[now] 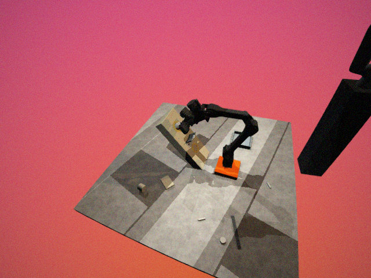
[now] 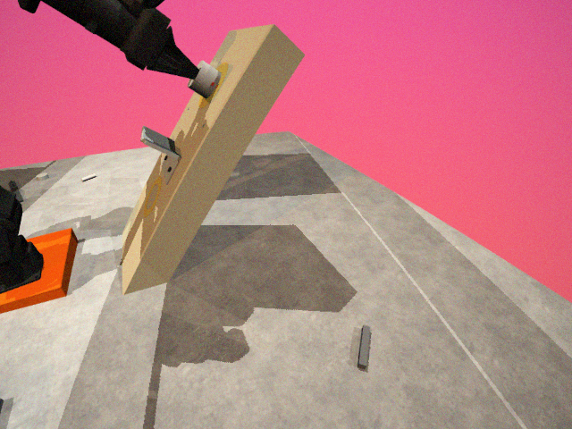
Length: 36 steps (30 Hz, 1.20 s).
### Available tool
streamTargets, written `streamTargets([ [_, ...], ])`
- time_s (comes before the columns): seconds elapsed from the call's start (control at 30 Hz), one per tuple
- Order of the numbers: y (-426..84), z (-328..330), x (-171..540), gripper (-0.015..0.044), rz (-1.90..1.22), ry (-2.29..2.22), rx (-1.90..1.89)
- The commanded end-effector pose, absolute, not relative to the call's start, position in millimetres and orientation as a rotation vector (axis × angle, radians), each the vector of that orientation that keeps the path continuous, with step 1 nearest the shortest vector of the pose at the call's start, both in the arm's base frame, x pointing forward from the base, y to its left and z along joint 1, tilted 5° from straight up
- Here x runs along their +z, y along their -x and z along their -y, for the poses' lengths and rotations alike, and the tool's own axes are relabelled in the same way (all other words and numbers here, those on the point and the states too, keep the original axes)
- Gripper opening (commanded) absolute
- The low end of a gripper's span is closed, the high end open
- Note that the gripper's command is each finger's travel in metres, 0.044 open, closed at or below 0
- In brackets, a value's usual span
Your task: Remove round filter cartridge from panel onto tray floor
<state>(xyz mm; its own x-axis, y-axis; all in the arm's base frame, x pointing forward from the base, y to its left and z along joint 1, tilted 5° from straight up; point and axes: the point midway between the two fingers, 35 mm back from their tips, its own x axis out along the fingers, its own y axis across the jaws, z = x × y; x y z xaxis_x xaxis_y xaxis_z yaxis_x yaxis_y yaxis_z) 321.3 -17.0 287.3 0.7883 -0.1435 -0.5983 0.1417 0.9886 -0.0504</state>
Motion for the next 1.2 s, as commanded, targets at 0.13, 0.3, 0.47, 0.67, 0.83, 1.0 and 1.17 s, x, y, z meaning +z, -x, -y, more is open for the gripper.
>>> streamTargets([
  [0.13, -290, 11, 308, 0.0, -0.642, 0.038, -0.135],
  [0.3, -288, 11, 305, 0.0, -0.642, 0.038, -0.135],
  [0.47, -280, 11, 292, 0.0, -0.642, 0.038, -0.135],
  [0.67, -271, 11, 276, 0.0, -0.643, 0.038, -0.135],
  [0.83, -263, 11, 262, 0.0, -0.644, 0.038, -0.135],
  [1.0, -256, 12, 248, 0.0, -0.644, 0.038, -0.135],
  [1.17, -255, 11, 245, 0.0026, -0.655, 0.039, -0.13],
])
